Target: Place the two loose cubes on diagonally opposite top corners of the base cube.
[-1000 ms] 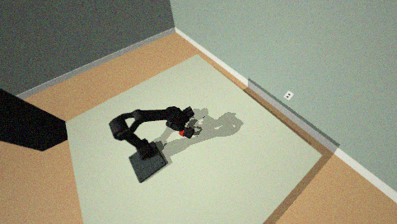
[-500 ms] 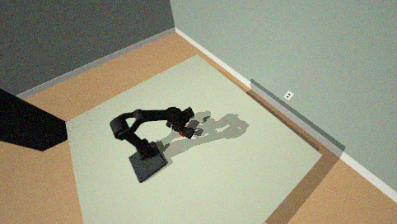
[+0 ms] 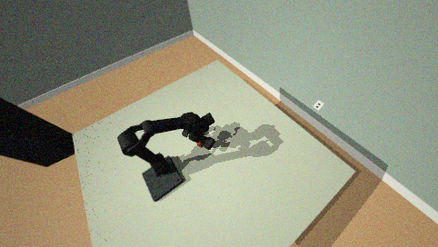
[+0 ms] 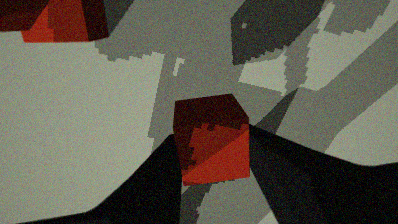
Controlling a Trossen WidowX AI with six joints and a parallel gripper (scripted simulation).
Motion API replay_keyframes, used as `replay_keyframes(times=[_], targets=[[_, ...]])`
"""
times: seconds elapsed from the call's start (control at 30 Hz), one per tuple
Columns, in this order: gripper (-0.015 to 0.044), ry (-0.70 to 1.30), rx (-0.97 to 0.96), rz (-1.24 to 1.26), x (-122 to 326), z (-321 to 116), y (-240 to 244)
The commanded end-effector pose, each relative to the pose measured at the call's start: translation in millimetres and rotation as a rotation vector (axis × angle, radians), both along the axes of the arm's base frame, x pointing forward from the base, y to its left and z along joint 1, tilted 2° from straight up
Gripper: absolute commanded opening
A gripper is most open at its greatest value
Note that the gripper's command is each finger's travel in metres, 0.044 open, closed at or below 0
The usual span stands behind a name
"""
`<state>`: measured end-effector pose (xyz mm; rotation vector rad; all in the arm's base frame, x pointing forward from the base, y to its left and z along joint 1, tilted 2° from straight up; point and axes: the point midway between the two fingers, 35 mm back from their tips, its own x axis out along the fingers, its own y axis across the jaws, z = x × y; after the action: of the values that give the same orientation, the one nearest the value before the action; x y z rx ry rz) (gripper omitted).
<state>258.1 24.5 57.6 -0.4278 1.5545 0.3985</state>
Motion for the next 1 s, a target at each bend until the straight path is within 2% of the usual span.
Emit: replay_keyframes(times=[0.0, 0.67, 0.97], targets=[[0.0105, -0.01, -0.001, -0.004, 2, 15, 0], [0.0105, -0.009, -0.001, 0.0, -4, 68, 2], [0.0105, -0.005, 0.004, 0.203, 6, 64, 25]])
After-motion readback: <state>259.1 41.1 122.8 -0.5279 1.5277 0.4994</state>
